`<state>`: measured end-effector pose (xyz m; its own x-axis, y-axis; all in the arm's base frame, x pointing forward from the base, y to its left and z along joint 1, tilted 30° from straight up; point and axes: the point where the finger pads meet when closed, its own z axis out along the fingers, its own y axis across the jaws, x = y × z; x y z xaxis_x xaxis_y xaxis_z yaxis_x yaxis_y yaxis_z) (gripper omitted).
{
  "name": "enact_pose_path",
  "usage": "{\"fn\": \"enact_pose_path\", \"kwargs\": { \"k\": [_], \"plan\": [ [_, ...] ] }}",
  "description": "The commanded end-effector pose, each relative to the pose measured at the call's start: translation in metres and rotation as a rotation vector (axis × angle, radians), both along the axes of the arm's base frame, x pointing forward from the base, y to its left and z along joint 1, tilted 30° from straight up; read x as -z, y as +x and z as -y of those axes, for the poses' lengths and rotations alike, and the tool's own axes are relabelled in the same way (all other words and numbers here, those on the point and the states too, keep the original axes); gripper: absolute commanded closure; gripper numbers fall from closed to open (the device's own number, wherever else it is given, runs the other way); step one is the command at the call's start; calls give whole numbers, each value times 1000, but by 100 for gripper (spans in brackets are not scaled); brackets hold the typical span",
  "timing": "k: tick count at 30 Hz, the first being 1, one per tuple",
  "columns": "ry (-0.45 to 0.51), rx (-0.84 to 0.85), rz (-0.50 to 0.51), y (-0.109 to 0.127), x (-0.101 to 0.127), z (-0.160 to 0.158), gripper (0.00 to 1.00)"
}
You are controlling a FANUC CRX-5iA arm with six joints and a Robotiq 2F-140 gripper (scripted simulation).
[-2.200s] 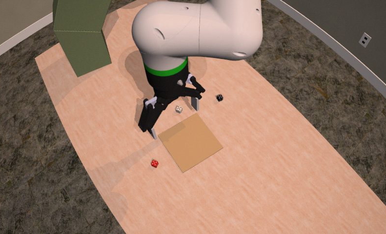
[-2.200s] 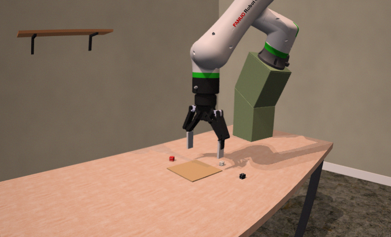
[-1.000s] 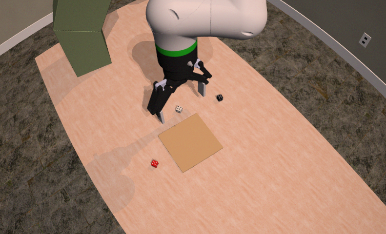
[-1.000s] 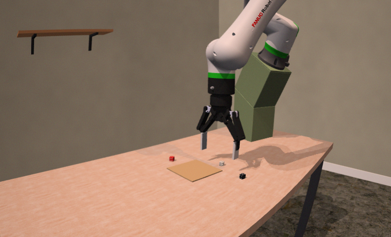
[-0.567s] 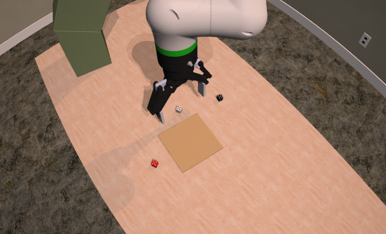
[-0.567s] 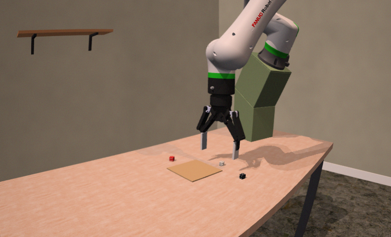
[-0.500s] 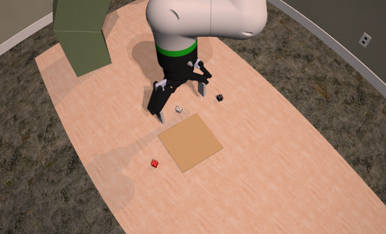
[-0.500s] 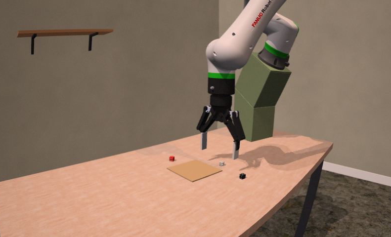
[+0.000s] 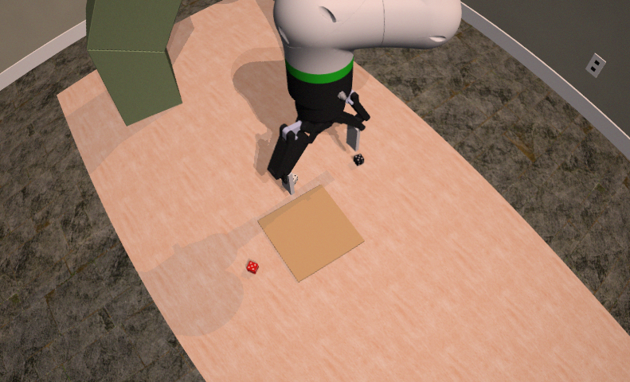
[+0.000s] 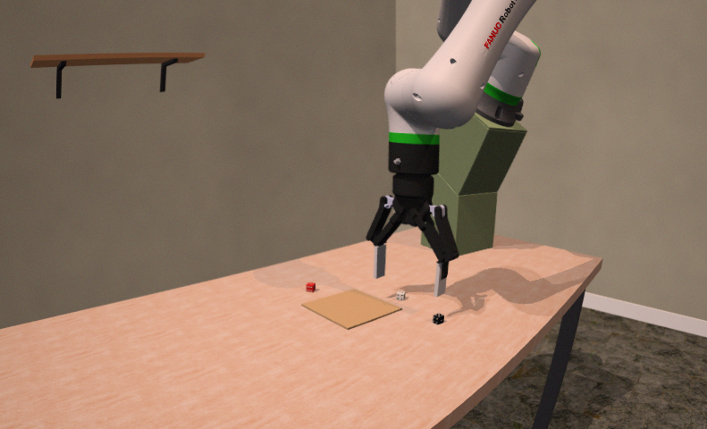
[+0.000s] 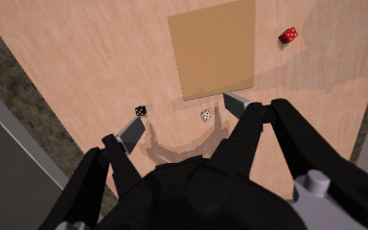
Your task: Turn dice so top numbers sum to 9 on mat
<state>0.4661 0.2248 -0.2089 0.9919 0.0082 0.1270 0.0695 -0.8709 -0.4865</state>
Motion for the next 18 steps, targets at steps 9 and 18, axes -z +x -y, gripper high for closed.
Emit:
{"fn": "enact_pose_path", "kwargs": {
  "k": [9,18],
  "plan": [
    [-6,0,-4,23,-41,-68,0],
    [-6,0,-4,25,-44,-73,0]
  ]
}}
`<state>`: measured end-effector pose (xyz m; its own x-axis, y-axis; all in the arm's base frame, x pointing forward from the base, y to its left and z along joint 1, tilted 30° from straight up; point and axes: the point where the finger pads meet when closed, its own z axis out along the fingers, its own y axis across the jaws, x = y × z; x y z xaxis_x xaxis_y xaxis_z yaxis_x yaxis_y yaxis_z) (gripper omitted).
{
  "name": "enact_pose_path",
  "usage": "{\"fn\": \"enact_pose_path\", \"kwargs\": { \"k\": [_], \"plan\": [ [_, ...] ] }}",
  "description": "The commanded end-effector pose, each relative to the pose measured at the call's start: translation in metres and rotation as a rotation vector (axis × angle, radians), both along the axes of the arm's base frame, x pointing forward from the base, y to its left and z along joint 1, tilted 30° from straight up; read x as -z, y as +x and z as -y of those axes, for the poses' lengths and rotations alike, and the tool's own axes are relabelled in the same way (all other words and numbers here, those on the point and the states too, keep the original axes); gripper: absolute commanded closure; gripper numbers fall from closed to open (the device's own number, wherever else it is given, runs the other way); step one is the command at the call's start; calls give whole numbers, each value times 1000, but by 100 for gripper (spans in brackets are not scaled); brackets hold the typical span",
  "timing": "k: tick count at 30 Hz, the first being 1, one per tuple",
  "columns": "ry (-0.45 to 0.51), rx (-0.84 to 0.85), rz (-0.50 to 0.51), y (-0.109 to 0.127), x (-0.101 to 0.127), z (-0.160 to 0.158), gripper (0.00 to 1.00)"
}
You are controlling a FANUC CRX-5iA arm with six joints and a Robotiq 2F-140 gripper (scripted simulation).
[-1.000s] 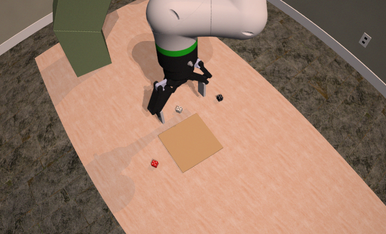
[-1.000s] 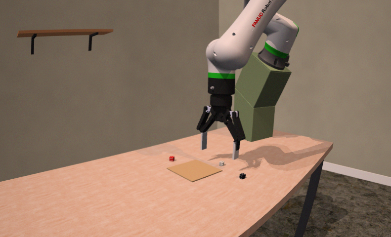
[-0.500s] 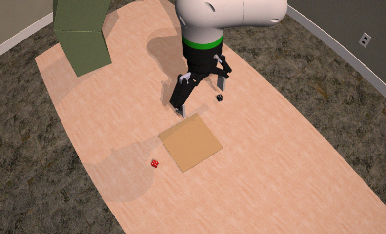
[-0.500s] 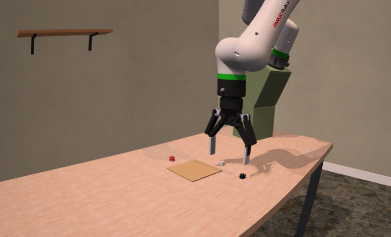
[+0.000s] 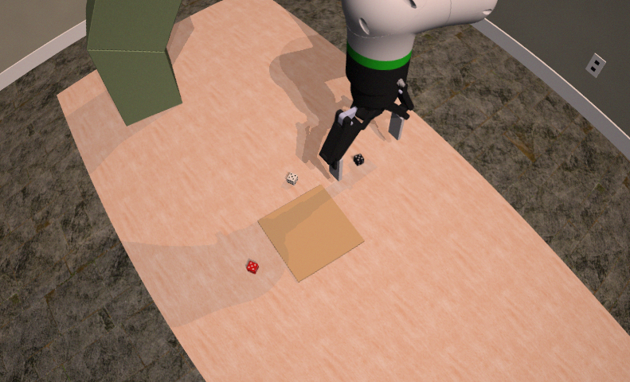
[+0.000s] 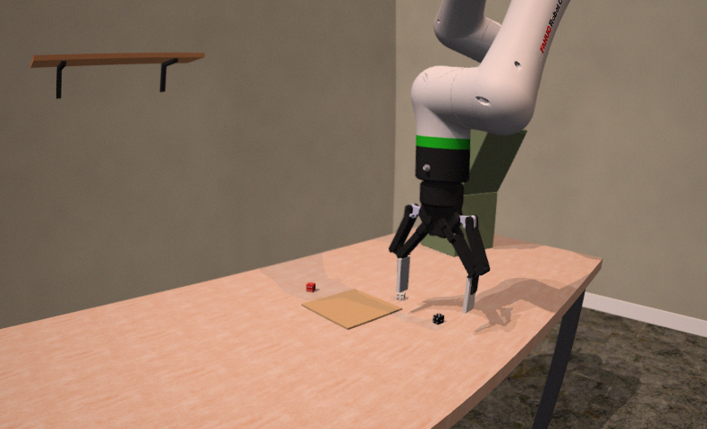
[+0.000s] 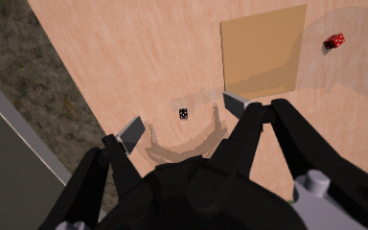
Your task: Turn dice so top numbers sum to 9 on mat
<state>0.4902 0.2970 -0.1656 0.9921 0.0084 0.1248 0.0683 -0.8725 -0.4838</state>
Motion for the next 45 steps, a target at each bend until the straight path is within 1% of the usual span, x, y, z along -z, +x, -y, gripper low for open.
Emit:
{"fn": "enact_pose_path", "kwargs": {
  "k": [1,37,41,45],
  "plan": [
    [-3,0,-1,1,0,-1,0],
    [-3,0,-1,0,-1,0,0],
    [-3,0,-1,-1,-9,4,0],
    [-3,0,-1,-3,-30,16,0]
  ]
}}
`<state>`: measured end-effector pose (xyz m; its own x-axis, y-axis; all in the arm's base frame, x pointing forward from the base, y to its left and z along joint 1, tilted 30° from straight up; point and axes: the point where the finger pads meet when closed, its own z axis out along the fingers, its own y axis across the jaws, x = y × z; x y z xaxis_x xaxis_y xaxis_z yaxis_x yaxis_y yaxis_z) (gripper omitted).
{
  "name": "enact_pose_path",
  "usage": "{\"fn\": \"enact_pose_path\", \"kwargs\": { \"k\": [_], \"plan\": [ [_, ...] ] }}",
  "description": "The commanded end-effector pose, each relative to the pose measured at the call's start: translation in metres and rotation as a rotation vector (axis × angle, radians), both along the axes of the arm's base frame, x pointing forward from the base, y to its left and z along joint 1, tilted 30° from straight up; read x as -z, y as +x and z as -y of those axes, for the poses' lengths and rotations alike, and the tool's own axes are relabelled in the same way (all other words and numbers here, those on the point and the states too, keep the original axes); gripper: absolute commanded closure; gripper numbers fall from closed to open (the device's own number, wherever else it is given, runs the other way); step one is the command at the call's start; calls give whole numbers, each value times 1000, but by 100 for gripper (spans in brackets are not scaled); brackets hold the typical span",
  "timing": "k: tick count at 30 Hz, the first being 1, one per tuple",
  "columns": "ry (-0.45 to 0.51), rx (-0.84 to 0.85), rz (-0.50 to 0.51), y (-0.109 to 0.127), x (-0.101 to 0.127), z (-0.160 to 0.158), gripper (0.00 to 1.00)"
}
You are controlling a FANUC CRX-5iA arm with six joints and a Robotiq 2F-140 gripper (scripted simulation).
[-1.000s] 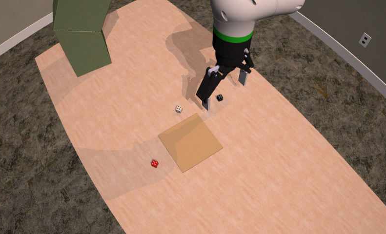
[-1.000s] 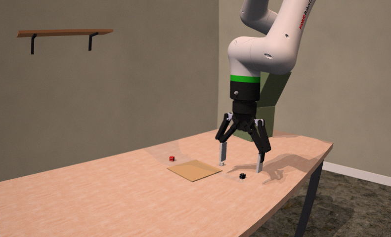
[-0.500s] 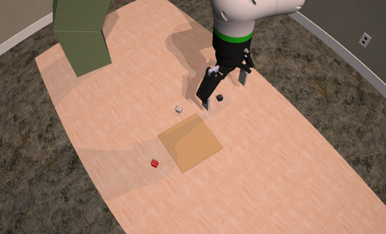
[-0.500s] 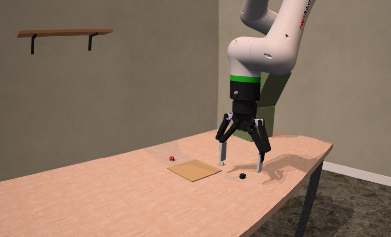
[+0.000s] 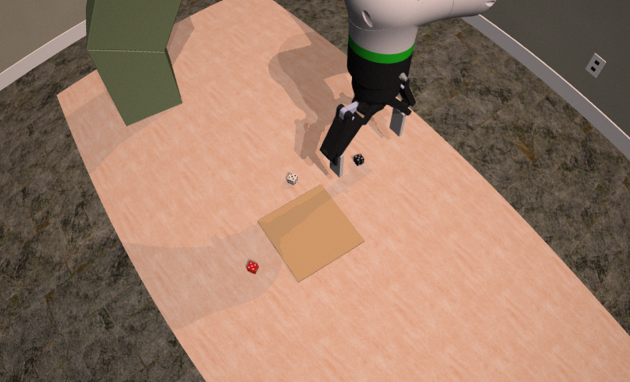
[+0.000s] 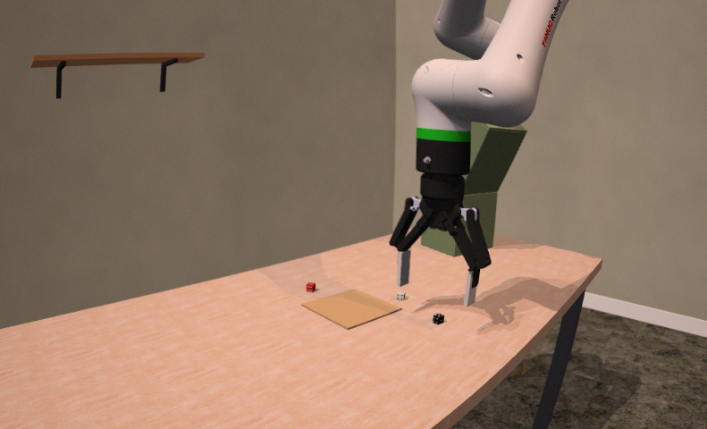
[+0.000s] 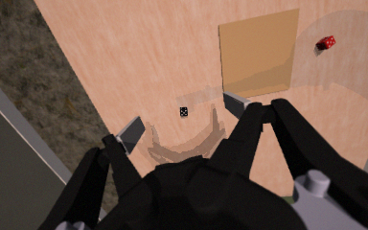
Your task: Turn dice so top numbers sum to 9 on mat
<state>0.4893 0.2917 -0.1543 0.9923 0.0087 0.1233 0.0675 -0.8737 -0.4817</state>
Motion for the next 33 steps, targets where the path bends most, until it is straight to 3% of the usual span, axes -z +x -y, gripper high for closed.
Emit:
{"fn": "enact_pose_path", "kwargs": {
  "k": [1,13,25,33],
  "plan": [
    [0,0,0,-3,-25,14,0],
    [0,0,0,-9,-74,41,0],
    [0,2,-1,-9,-75,42,0],
    [20,174,-97,-27,-63,37,0]
  ]
}}
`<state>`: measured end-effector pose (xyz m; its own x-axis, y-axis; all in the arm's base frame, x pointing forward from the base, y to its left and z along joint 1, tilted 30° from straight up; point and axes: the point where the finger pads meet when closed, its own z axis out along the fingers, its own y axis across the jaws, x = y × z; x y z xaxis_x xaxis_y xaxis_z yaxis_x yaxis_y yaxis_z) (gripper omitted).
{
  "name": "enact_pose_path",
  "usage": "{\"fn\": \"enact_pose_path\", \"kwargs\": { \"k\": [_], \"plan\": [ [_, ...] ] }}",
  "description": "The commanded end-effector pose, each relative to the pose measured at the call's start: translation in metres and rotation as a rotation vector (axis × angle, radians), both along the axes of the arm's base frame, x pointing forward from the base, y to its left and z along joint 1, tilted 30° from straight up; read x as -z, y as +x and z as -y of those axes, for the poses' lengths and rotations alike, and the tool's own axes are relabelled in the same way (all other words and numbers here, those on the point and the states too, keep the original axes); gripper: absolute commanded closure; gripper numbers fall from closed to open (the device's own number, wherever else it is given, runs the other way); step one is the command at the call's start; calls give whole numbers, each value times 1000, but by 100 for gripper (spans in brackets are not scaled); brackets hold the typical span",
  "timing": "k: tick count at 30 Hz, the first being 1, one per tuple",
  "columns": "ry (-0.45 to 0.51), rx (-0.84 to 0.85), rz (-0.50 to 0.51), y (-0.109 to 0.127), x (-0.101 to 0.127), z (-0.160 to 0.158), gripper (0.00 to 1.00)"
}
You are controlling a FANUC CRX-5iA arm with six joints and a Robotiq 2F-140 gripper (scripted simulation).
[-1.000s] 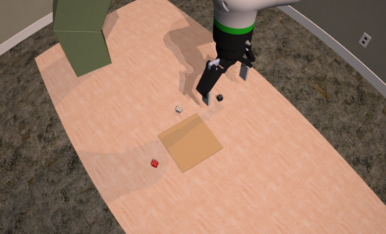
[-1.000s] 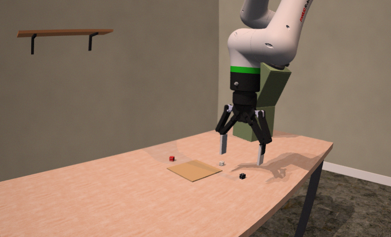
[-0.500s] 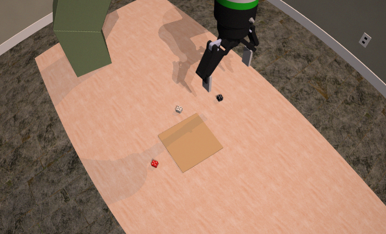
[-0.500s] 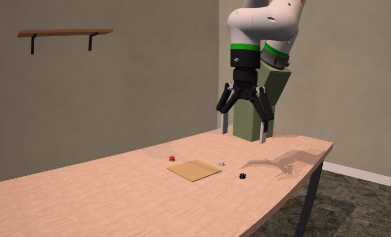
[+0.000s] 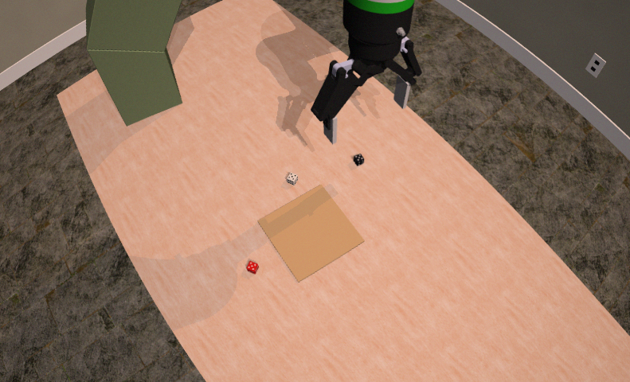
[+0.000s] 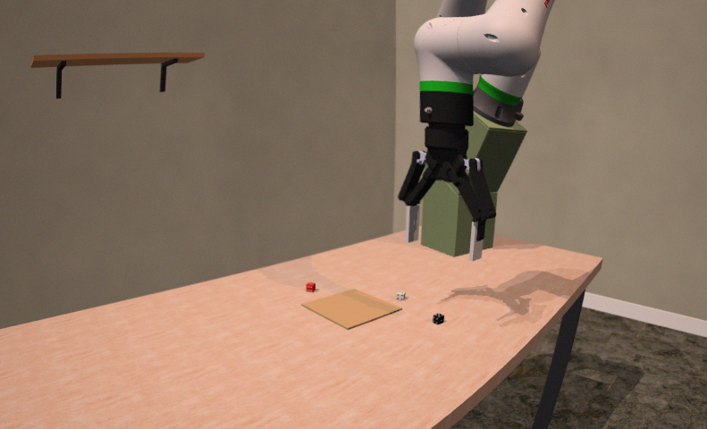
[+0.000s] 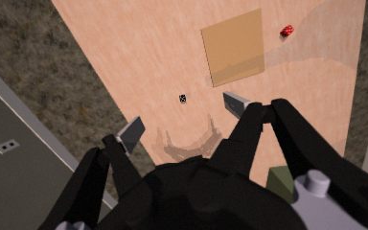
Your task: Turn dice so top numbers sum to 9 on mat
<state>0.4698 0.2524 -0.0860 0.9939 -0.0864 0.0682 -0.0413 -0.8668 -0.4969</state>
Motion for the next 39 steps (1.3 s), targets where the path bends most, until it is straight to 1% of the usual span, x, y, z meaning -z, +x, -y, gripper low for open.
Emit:
{"fn": "enact_pose_path", "kwargs": {
  "k": [1,17,22,26,30,37,39],
  "plan": [
    [3,80,-43,-8,5,-2,0],
    [3,80,-43,-8,5,-2,0],
    [7,111,-61,-8,6,-3,0],
    [26,269,-149,-7,9,-6,0],
    [35,342,-191,-7,11,-7,0],
    [57,523,-293,-6,15,-11,0],
    [57,523,-293,-6,15,-11,0]
  ]
}}
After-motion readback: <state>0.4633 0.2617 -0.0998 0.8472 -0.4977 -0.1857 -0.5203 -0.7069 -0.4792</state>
